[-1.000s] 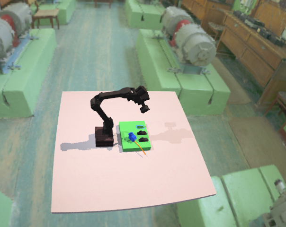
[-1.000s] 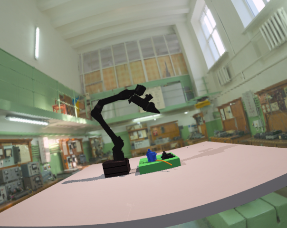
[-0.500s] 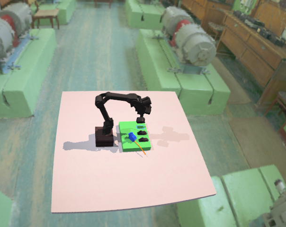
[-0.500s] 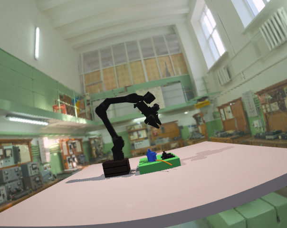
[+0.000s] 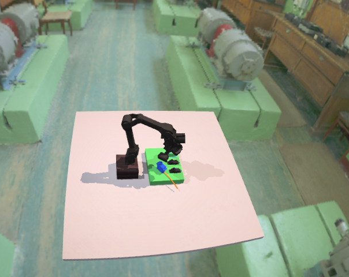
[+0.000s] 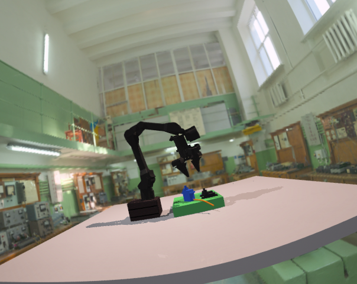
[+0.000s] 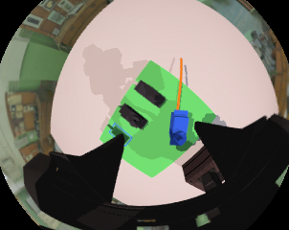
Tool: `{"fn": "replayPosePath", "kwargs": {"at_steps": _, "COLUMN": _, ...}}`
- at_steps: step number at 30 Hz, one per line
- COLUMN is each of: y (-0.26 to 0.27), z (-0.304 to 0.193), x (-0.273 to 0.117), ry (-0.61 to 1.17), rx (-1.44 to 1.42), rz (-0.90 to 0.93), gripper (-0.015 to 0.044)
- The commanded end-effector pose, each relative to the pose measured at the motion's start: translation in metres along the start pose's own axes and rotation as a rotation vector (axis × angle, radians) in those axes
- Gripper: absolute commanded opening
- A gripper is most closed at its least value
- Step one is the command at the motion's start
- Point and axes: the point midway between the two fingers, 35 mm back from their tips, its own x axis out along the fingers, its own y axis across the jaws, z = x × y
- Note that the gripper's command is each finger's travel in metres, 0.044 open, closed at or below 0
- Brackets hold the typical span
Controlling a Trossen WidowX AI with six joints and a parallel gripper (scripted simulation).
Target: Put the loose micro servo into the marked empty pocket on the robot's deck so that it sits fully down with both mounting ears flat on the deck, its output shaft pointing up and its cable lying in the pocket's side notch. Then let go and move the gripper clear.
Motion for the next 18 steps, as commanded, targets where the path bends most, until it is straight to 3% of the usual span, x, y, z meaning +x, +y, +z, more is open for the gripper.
{"fn": "replayPosePath", "kwargs": {"at_steps": 1, "y": -0.024, "z": -0.007, "x": 0.017, "ry": 0.075, "rx": 0.117, "rz": -0.086, "gripper": 0.044}}
{"fn": "replayPosePath", "kwargs": {"at_steps": 18, "y": -0.043, "z": -0.018, "x": 0.048, "ry": 0.127, "rx": 0.206, "rz": -0.148, "gripper": 0.044}}
